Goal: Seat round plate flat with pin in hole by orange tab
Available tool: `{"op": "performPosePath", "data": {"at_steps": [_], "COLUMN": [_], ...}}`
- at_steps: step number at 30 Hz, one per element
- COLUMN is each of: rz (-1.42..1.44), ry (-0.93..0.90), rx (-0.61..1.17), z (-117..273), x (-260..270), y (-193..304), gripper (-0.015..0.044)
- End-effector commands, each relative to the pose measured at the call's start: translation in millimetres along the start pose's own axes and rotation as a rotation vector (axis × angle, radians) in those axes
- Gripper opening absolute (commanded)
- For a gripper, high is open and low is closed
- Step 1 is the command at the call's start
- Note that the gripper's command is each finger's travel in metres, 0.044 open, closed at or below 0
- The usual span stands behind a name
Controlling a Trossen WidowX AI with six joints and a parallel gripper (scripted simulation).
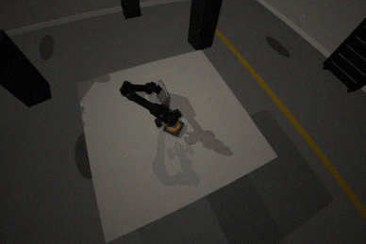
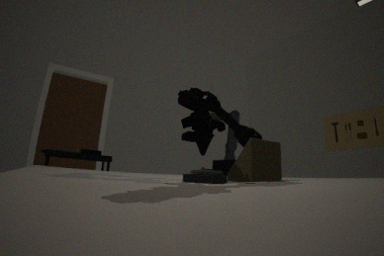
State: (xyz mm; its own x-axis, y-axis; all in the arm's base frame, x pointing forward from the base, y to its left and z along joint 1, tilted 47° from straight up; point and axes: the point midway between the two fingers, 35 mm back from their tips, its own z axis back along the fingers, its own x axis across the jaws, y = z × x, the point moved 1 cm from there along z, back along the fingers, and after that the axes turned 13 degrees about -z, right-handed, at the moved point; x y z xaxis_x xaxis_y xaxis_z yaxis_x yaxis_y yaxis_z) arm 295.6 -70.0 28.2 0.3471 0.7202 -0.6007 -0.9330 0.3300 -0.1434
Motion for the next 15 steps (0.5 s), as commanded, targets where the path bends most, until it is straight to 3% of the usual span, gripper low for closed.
{"op": "performPosePath", "data": {"at_steps": [1, 8, 15], "rz": [-0.028, -0.028, -0.027], "ry": [0.157, 0.157, 0.157], "rx": [0.004, 0.004, 0.003], "z": [0.3, -0.7, -34.1], "x": [-7.8, -7.4, -12.3], "y": [25.7, 26.4, 26.1], "gripper": [0.0000, 0.0000, 0.0000]}}
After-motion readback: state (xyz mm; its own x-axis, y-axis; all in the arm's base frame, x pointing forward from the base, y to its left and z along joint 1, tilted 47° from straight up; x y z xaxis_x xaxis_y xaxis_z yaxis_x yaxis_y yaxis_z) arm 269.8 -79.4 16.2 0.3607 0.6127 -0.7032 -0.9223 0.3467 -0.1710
